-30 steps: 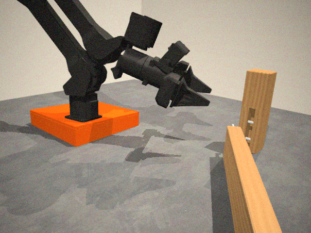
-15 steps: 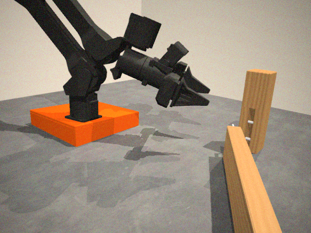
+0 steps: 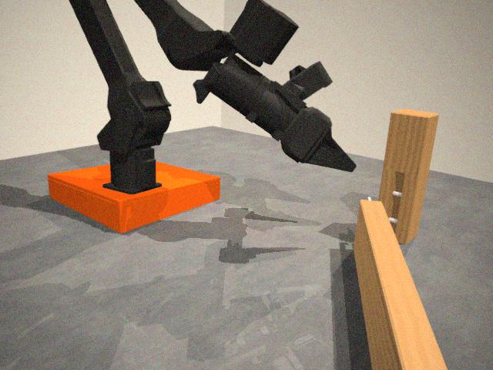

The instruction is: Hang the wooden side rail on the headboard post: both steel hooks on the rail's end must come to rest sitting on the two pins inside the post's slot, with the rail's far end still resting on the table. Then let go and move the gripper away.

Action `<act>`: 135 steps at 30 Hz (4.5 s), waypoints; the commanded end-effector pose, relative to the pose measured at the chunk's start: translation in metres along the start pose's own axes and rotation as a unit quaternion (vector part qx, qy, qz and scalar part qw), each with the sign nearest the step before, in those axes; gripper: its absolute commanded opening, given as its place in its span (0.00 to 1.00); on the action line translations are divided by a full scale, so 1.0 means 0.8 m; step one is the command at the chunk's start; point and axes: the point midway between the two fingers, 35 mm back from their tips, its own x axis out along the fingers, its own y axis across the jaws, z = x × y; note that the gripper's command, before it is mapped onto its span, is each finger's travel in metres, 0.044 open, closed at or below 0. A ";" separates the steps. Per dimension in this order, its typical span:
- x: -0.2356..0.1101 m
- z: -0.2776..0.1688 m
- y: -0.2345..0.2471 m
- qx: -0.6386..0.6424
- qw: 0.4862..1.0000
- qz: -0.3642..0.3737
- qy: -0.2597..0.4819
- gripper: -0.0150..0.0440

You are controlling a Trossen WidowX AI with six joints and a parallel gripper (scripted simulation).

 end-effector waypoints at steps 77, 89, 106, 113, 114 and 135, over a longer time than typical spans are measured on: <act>0.017 0.068 -0.160 0.685 0.552 -0.355 0.317 1.00; 0.041 0.031 -0.159 0.685 0.552 -0.355 0.317 1.00; 0.060 0.004 -0.158 0.685 0.552 -0.355 0.317 1.00; 0.068 -0.008 -0.158 0.685 0.552 -0.355 0.317 1.00; 0.070 -0.009 -0.157 0.685 0.552 -0.355 0.317 1.00; 0.092 -0.045 -0.155 0.685 0.552 -0.355 0.317 1.00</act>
